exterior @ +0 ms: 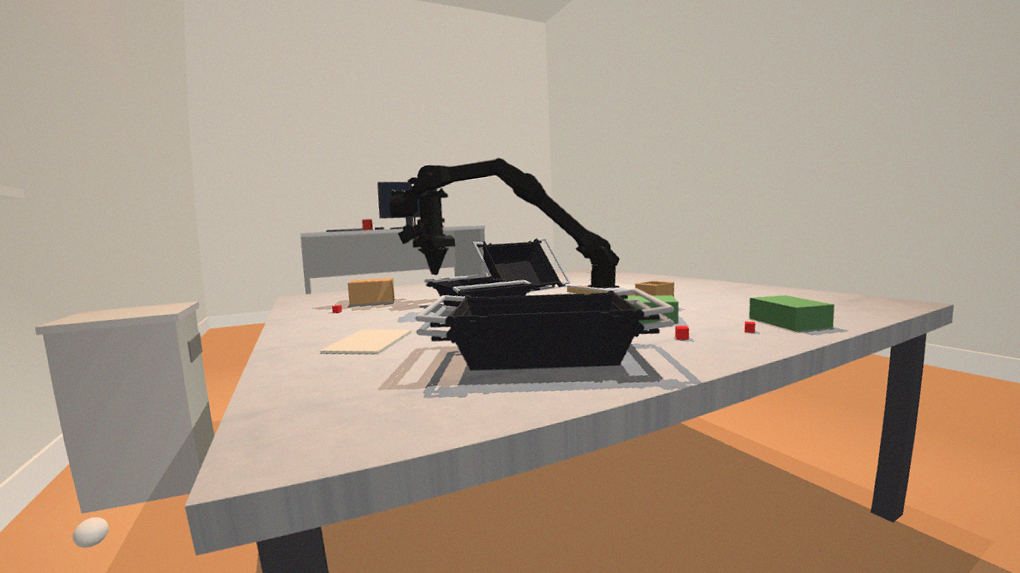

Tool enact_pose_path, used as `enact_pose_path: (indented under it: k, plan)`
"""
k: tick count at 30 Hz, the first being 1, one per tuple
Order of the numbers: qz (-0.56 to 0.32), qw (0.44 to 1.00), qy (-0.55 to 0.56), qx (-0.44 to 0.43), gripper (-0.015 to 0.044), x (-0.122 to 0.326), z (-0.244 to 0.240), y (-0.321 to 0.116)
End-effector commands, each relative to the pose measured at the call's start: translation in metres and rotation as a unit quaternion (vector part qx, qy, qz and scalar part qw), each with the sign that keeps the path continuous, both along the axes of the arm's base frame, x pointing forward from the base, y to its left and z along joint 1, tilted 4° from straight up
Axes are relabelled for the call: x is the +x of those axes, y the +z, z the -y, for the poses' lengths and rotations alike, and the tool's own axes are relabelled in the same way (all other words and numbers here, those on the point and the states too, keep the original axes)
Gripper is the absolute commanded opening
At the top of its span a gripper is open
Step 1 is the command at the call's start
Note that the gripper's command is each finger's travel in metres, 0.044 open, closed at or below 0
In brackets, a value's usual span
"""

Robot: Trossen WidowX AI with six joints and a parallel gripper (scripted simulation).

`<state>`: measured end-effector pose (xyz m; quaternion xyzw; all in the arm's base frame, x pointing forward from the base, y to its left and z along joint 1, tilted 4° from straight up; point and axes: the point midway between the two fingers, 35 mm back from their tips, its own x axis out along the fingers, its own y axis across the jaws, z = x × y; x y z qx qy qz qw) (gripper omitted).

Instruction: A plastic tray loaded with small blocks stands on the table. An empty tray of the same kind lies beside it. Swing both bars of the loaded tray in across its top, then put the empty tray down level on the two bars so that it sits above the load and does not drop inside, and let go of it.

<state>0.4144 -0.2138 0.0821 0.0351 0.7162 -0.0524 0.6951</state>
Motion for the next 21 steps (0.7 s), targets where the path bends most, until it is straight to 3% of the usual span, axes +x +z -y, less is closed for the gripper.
enact_pose_path:
  k: [1,14,21]
  plan:
    - [-0.001,1.0,-0.002,-0.002,0.008,0.0,0.001,-0.008]
    - [-0.001,1.0,-0.003,-0.003,0.008,-0.002,0.001,-0.039]
    - [-0.001,1.0,-0.003,-0.003,0.008,0.001,-0.013,-0.015]
